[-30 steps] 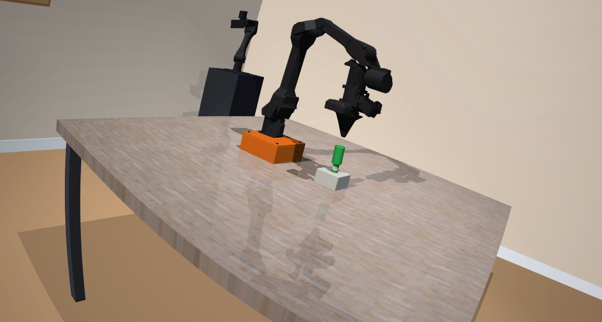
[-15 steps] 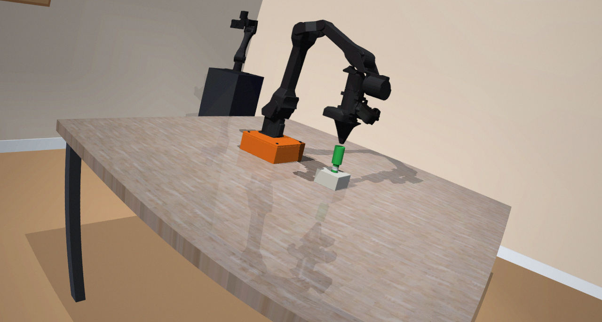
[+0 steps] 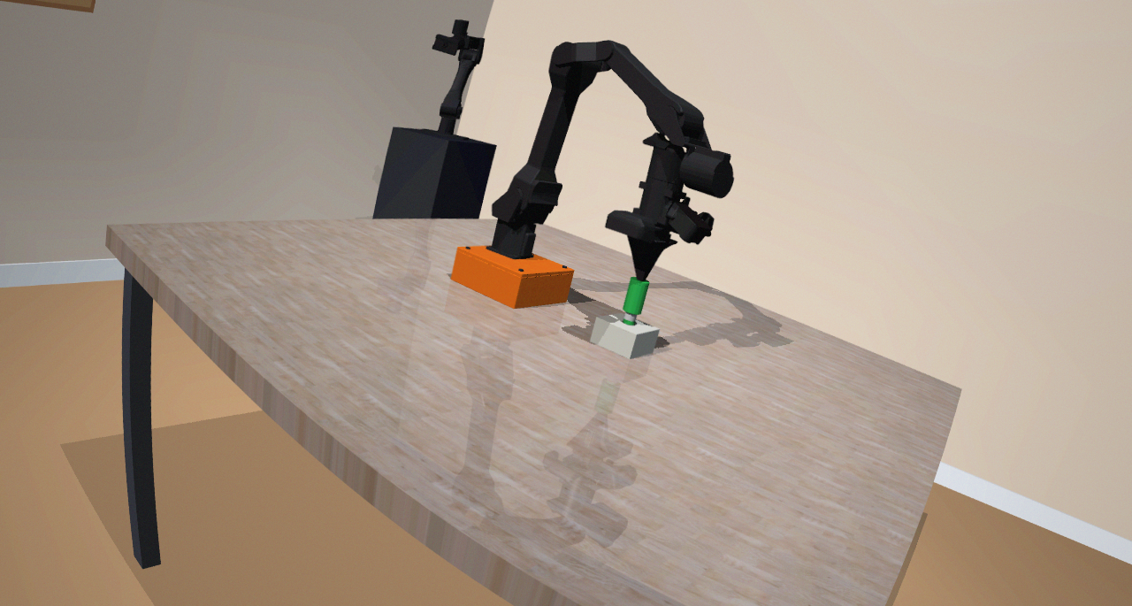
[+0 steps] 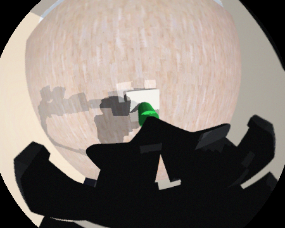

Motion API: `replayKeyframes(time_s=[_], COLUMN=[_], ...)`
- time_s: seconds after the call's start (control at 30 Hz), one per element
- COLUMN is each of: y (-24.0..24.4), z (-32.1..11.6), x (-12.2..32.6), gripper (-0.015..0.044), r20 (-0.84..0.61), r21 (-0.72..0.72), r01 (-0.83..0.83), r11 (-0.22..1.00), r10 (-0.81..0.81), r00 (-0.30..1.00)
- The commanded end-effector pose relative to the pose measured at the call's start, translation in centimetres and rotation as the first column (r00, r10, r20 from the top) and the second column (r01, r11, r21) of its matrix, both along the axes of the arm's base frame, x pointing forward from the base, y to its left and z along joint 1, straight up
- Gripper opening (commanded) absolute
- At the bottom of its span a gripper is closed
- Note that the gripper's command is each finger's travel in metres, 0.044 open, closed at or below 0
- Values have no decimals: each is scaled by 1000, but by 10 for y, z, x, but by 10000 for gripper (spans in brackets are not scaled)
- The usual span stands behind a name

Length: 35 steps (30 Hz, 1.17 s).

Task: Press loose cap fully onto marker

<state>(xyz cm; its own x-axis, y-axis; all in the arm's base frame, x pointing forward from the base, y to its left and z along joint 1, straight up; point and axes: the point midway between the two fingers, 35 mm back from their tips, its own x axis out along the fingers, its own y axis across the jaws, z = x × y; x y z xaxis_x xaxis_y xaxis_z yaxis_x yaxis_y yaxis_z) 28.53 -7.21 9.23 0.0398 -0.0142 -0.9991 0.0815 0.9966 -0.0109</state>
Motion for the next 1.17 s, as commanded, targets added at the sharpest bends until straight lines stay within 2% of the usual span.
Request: replayKeyframes(time_s=[0.0,0.13,0.37,0.53,1.07,1.13], y=[0,0,1,1,1,1], z=[1,3,82,90,90,90], x=[0,0,-1,-3,-3,-3], gripper=[0,0,0,0,420,440], r20=[1,1,1,1,1,1], r21=[0,0,0,0,0,0], r01=[0,0,0,0,0,0], r11=[1000,1000,1000,1000,1000,1000], r10=[0,0,0,0,0,0], r00=[1000,1000,1000,1000,1000,1000])
